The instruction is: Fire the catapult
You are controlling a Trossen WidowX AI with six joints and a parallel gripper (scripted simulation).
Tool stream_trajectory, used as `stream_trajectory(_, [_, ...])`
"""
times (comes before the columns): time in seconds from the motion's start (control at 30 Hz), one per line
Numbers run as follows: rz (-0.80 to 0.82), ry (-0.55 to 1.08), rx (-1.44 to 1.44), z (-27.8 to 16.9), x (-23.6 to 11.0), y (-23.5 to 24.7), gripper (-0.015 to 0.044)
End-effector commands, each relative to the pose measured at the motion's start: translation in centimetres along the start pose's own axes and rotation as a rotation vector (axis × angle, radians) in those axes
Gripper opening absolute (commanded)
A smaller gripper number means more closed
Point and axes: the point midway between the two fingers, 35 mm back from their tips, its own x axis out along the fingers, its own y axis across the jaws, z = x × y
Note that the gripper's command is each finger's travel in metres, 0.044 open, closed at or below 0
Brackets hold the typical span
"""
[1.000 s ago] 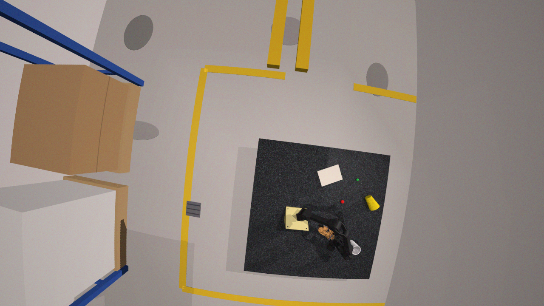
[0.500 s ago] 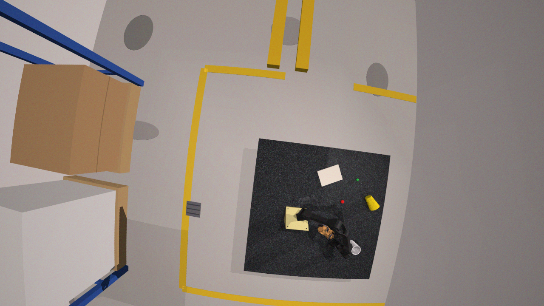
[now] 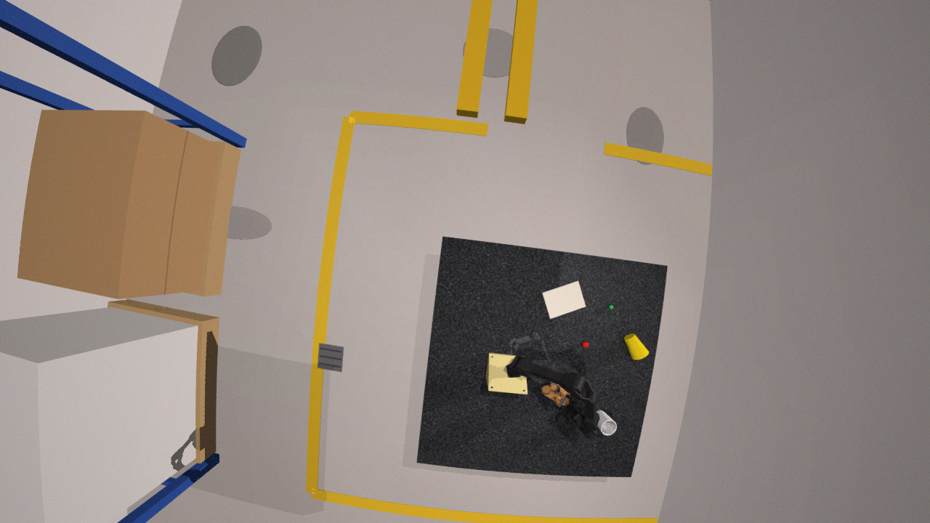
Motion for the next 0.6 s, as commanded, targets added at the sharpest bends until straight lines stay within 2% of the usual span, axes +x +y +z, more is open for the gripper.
stream_trajectory(0.0, [0.0, 0.0, 0.0, 0.0, 0.0, 0.0, 0.0])
stream_trajectory(0.17, [0.0, 0.0, 0.0, 0.0, 0.0, 0.0, 0.0])
stream_trajectory(0.57, [0.0, 0.0, 0.0, 0.0, 0.0, 0.0, 0.0315])
